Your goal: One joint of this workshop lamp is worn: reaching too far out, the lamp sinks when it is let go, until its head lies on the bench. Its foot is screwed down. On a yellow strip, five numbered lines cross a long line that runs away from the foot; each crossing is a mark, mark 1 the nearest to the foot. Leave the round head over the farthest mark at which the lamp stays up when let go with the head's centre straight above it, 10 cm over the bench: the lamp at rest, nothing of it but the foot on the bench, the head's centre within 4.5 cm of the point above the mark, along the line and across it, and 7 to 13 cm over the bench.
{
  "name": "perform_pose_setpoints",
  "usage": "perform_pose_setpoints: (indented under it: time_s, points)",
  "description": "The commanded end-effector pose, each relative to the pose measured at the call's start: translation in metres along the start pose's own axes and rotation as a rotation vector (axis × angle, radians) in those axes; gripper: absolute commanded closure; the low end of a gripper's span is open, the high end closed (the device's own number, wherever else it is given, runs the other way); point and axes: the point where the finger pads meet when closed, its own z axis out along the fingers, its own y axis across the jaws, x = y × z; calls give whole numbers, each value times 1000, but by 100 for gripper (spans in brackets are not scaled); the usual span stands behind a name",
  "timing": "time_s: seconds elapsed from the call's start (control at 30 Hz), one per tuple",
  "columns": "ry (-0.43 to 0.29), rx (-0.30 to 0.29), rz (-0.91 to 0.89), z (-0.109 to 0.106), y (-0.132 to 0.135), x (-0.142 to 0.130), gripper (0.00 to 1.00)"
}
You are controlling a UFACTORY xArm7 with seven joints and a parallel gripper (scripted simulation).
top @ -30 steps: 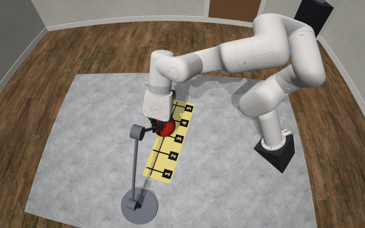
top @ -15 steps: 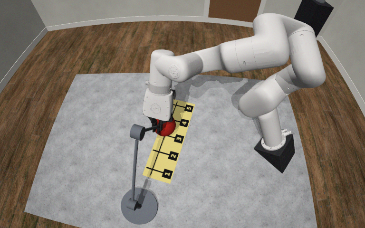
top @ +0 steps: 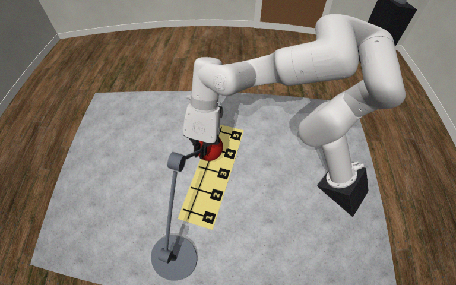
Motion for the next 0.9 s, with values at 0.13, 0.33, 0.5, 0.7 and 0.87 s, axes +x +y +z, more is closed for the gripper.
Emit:
perform_pose_setpoints:
  time_s: [0.13,0.33,0.5,0.7,0.87]
  points:
    - [0,4,-4,-7,-2,18,100]
    - [0,3,-5,-10,-3,32,100]
    - [0,3,-6,-11,-3,34,100]
    - [0,3,-6,-11,-3,36,100]
    - [0,3,-6,-12,-3,37,100]
